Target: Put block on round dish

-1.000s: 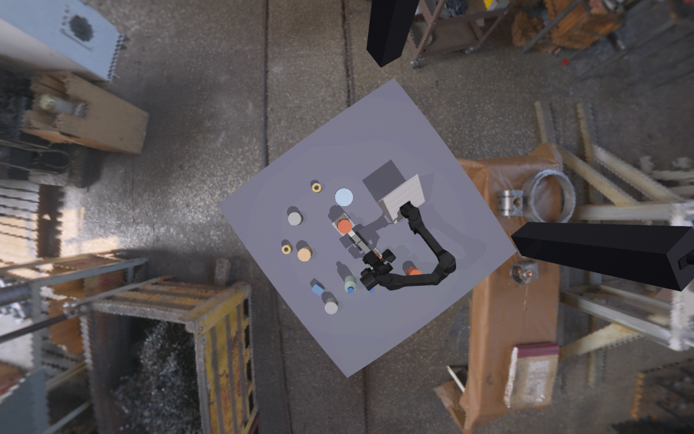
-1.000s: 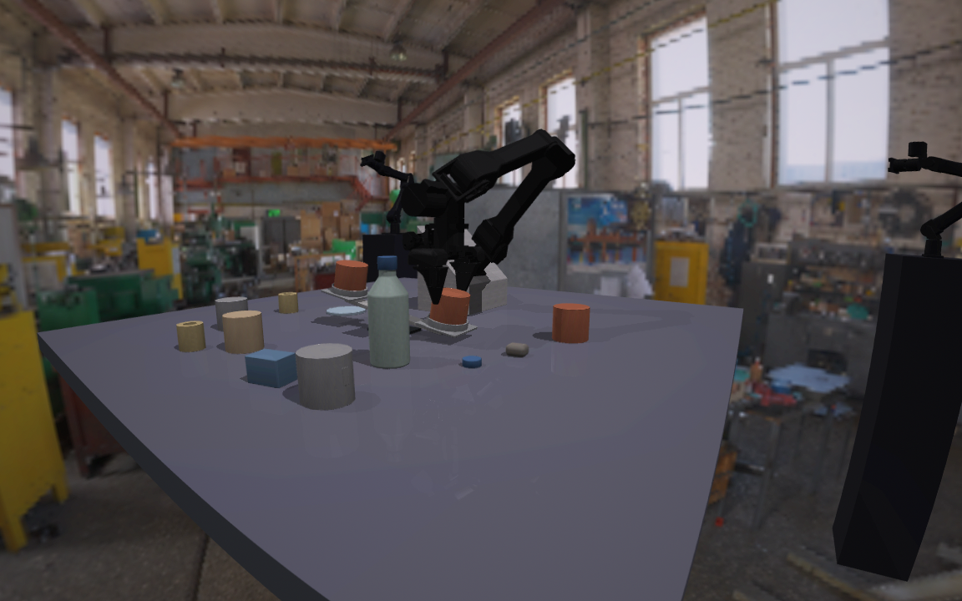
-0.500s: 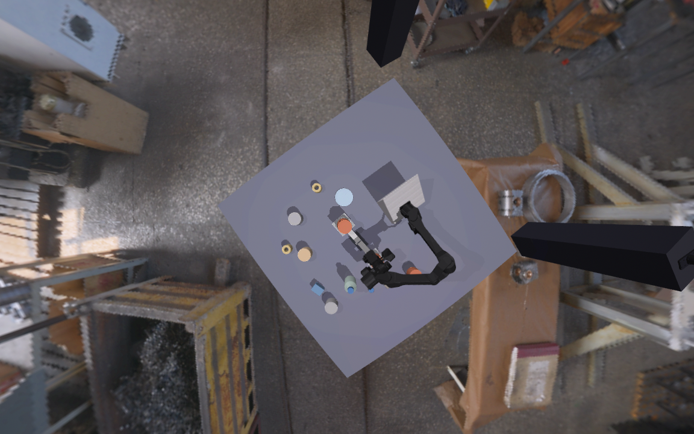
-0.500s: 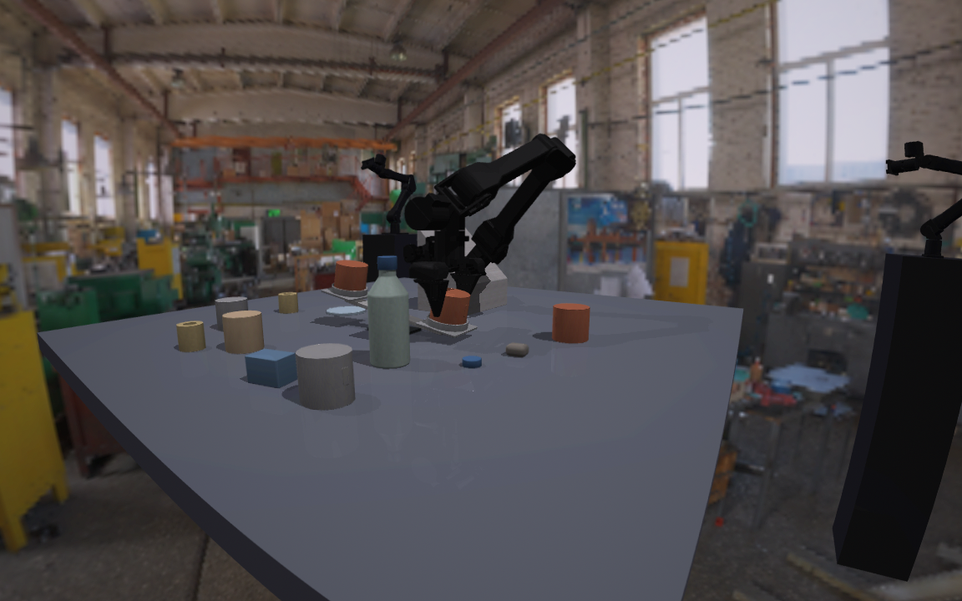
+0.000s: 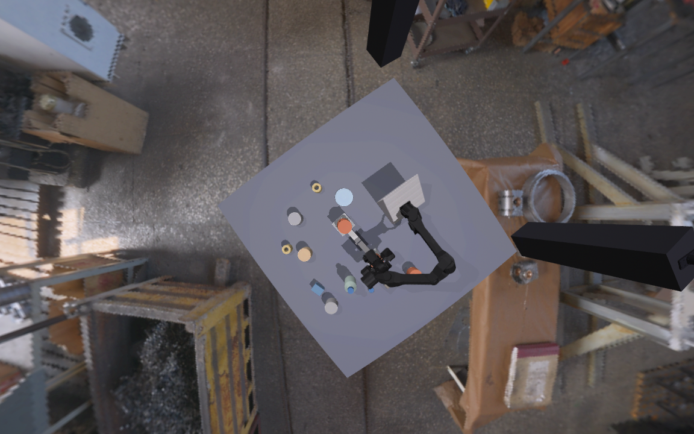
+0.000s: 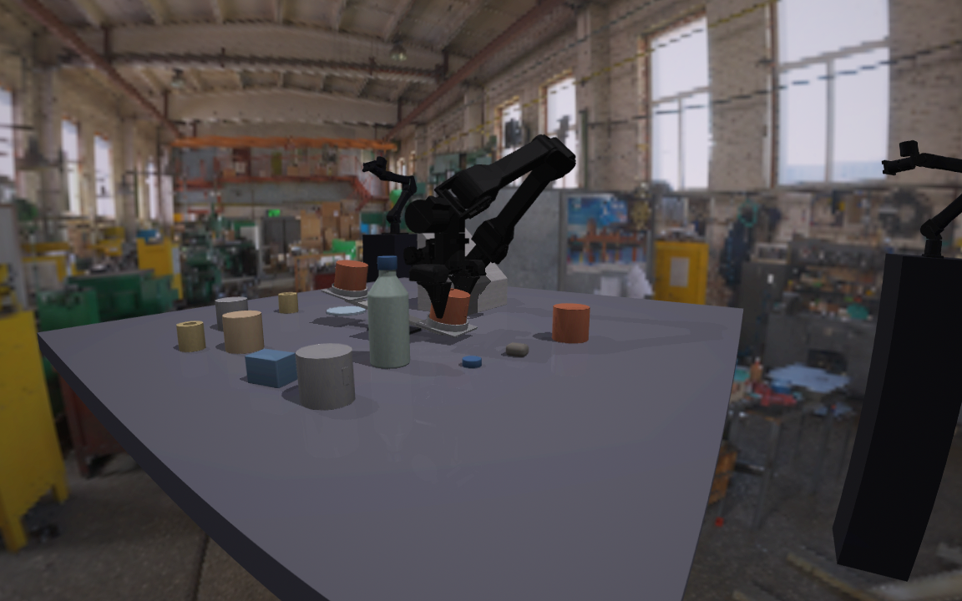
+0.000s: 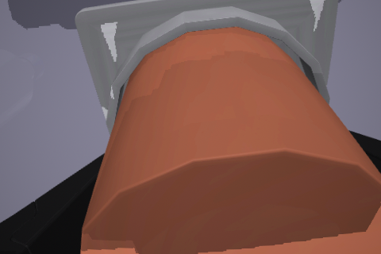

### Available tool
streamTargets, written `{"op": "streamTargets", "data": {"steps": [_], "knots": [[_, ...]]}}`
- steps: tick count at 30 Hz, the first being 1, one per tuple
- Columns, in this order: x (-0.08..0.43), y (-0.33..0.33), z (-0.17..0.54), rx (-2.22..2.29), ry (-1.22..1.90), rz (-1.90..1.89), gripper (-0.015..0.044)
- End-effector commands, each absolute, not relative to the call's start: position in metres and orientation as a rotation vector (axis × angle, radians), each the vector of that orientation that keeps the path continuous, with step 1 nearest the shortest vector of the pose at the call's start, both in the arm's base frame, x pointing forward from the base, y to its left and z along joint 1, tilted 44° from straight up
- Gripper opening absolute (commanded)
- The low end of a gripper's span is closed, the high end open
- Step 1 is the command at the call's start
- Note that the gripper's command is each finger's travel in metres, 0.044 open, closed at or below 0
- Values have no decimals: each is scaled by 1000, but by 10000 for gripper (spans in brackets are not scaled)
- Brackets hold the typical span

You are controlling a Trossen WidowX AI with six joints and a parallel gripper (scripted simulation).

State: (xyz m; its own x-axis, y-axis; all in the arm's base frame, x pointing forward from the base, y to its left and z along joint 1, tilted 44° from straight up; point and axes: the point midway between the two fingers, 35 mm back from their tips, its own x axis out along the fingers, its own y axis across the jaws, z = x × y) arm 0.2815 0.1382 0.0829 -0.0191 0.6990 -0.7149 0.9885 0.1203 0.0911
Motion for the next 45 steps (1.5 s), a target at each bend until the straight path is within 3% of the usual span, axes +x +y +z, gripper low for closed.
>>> {"op": "streamTargets", "data": {"steps": [1,14,45], "knots": [[281,138,81,1641,1781,-606,314],[284,131,88,1639,1778,-608,0],[290,103,114,1633,1772,-616,0]]}}
